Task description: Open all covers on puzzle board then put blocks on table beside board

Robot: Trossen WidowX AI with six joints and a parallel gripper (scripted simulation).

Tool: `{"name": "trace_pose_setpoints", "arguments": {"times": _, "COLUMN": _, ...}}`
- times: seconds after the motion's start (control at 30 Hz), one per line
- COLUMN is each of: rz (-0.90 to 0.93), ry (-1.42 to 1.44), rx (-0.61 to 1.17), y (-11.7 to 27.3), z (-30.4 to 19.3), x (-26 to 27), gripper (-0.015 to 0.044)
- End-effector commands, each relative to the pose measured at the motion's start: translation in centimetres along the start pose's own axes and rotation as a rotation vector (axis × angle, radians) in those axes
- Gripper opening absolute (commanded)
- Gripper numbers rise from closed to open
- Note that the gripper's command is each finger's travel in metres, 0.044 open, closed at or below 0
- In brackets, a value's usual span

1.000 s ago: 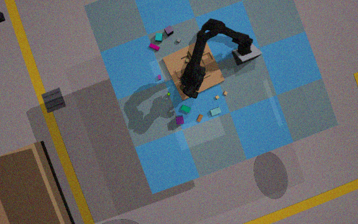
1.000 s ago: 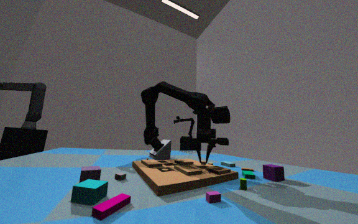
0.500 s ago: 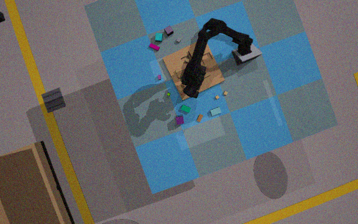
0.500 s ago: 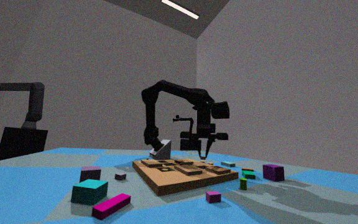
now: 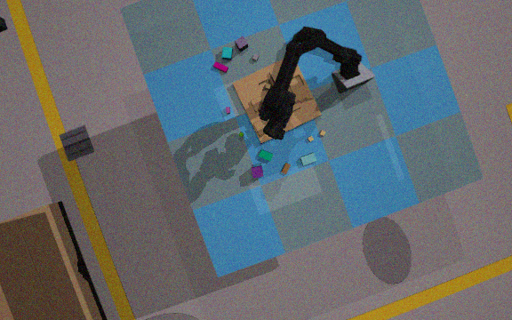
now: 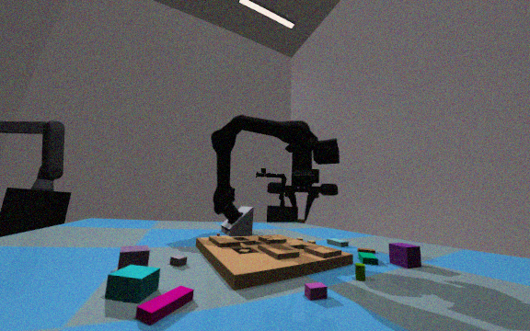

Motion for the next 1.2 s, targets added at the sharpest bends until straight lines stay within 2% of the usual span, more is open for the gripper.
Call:
{"name": "trace_pose_setpoints", "arguments": {"times": 0.0, "rz": 0.002, "ry": -0.005, "rx": 0.005, "y": 0.9, "z": 0.0, "x": -0.1, "gripper": 0.008}}
{"name": "trace_pose_setpoints", "arguments": {"times": 0.23, "rz": 0.004, "ry": -0.004, "rx": 0.007, "y": 1.9, "z": 0.4, "x": -0.6, "gripper": 0.008}}
{"name": "trace_pose_setpoints", "arguments": {"times": 1.17, "rz": 0.032, "ry": 0.002, "rx": 0.019, "y": 2.2, "z": 6.2, "x": -10.4, "gripper": 0.008}}
Point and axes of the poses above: the point midway between the two fingers, 35 mm back from their tips, its own y axis back along the fingers, its own x axis across the jaws, z = x × y, the point moved 6 cm from there along y, back along the fingers, and after that the axes turned 12 degrees about y, right-handed, at the moved point
